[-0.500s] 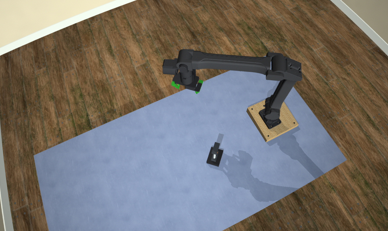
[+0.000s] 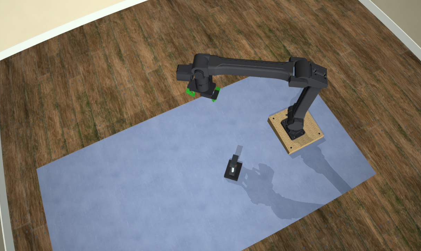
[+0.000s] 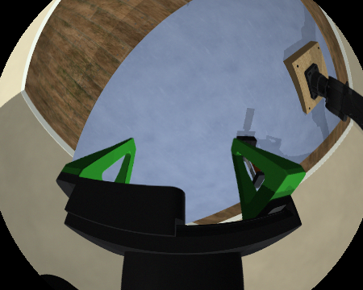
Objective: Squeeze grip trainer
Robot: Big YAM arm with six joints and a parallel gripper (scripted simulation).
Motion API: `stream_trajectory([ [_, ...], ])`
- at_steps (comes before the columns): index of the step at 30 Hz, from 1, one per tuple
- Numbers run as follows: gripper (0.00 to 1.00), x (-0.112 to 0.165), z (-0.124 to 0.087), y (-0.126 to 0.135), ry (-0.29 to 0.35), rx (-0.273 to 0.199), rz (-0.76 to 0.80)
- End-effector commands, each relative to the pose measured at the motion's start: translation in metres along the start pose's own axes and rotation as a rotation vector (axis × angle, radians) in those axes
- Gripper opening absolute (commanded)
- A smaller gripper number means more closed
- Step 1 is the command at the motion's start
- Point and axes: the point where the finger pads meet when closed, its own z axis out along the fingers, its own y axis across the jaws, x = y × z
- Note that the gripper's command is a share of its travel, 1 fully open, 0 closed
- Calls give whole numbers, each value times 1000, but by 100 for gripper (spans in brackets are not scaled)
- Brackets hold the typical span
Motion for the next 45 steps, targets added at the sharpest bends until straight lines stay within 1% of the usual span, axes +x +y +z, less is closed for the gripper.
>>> stream_trajectory([
  [1, 100, 0, -5, 1, 2, -11, 0],
  [2, 100, 0, -5, 1, 2, -11, 0],
  [3, 100, 2, -14, 7, 7, -37, -2],
  [5, 100, 4, -14, 7, 8, -47, -19],
  [7, 100, 8, -12, 0, 8, -49, -41],
  [10, 100, 14, -13, 2, 11, -81, -89],
  [12, 100, 22, -15, 5, 14, -118, -146],
  [14, 100, 33, -19, 8, 18, -170, -223],
  [17, 100, 55, -27, 14, 21, -279, -382],
  [19, 100, 55, -27, 14, 21, -279, -382],
  [22, 100, 85, -42, 18, 10, -421, -582],
  [23, 100, 85, -42, 18, 9, -425, -588],
  [24, 100, 97, -48, 19, 1, -482, -666],
  [25, 100, 97, -48, 19, 1, -482, -666],
  [26, 100, 110, -56, 19, -11, -543, -747],
  [27, 100, 110, -56, 19, -11, -543, -747],
  [28, 100, 123, -64, 19, -25, -608, -831],
  [29, 100, 123, -64, 19, -25, -609, -832],
  [30, 100, 137, -74, 17, -43, -673, -910],
  [31, 100, 137, -74, 17, -44, -678, -919],
  [32, 100, 151, -85, 15, -63, -739, -988],
  [33, 100, 151, -85, 15, -67, -752, -1008],
  [36, 100, 151, -85, 15, -67, -752, -1008],
  [38, 100, 180, -109, 5, -123, -898, -1169],
  [39, 100, 180, -109, 5, -129, -911, -1186],
  [40, 100, 180, -109, 5, -129, -911, -1186],
  [41, 100, 194, -123, -1, -164, -990, -1264],
  [42, 100, 194, -123, -1, -168, -996, -1273],
  [43, 100, 208, -137, -10, -199, -1059, -1326],
  [44, 100, 208, -137, -10, -213, -1085, -1358],
  [45, 100, 208, -137, -10, -213, -1085, -1358],
])
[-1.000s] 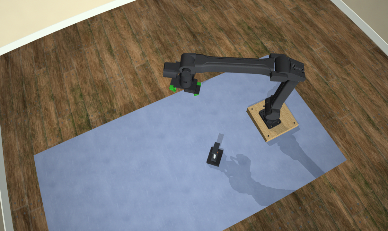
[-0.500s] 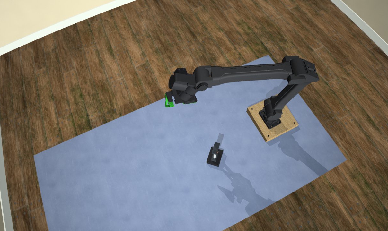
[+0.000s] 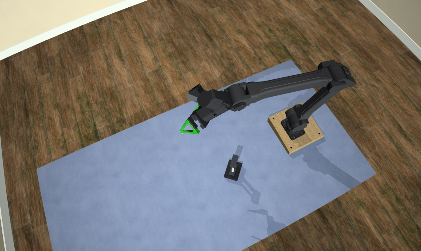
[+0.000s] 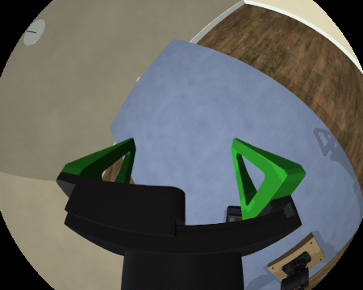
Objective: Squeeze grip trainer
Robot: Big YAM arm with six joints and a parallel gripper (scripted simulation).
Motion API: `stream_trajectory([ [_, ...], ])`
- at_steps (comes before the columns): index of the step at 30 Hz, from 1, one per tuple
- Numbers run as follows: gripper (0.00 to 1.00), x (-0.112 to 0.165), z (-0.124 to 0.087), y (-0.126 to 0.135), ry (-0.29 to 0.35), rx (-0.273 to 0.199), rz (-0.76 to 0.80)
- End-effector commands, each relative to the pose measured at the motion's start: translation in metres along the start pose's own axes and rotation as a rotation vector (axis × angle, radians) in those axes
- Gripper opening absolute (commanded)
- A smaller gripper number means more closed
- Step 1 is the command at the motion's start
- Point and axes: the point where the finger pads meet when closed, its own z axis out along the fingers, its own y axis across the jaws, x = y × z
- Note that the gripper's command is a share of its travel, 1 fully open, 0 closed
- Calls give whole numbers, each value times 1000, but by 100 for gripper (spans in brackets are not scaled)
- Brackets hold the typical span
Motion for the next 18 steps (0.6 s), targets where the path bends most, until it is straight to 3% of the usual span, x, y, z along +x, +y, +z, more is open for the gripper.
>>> stream_trajectory([
  [1, 100, -4, -24, 39, -93, -138, -231],
  [2, 100, -4, -24, 39, -99, -148, -248],
  [3, 100, 0, -37, 59, -137, -191, -310],
  [4, 100, 0, -37, 59, -154, -212, -349],
  [5, 100, 0, -37, 59, -154, -212, -349],
  [6, 100, 4, -52, 78, -206, -266, -430],
  [8, 100, 4, -52, 78, -206, -266, -430],
  [9, 100, 9, -68, 96, -274, -328, -530],
  [11, 100, 9, -68, 96, -281, -334, -543],
  [12, 100, 14, -86, 113, -353, -389, -634],
  [13, 100, 14, -86, 113, -354, -390, -636],
  [14, 100, 19, -105, 128, -416, -431, -697],
  [16, 100, 19, -105, 128, -432, -442, -723],
  [17, 100, 25, -126, 142, -508, -485, -796],
  [18, 100, 25, -126, 142, -516, -489, -806],
])
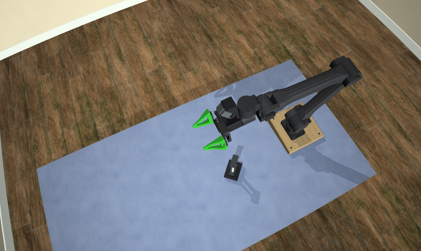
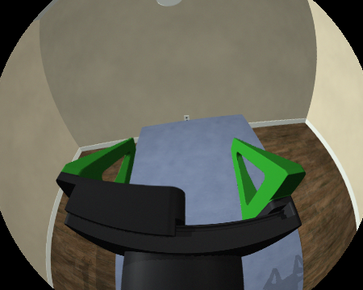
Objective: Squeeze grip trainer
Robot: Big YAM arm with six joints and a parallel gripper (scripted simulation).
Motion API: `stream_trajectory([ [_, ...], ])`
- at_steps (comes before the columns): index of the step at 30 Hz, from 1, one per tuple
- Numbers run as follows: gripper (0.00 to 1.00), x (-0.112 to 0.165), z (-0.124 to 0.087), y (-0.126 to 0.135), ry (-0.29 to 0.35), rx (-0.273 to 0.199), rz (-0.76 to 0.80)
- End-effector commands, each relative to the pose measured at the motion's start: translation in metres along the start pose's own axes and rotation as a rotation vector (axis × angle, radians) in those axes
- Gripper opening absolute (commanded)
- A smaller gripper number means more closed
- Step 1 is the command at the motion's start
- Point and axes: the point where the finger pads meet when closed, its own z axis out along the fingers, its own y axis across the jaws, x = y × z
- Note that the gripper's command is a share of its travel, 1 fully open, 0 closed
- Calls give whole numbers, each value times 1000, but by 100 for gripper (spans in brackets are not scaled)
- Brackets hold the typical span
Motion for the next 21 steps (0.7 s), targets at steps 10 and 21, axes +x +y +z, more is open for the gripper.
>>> stream_trajectory([
  [10, 100, 130, -4, 45, 239, 71, 64],
  [21, 100, 259, -46, 49, 485, 321, 207],
])
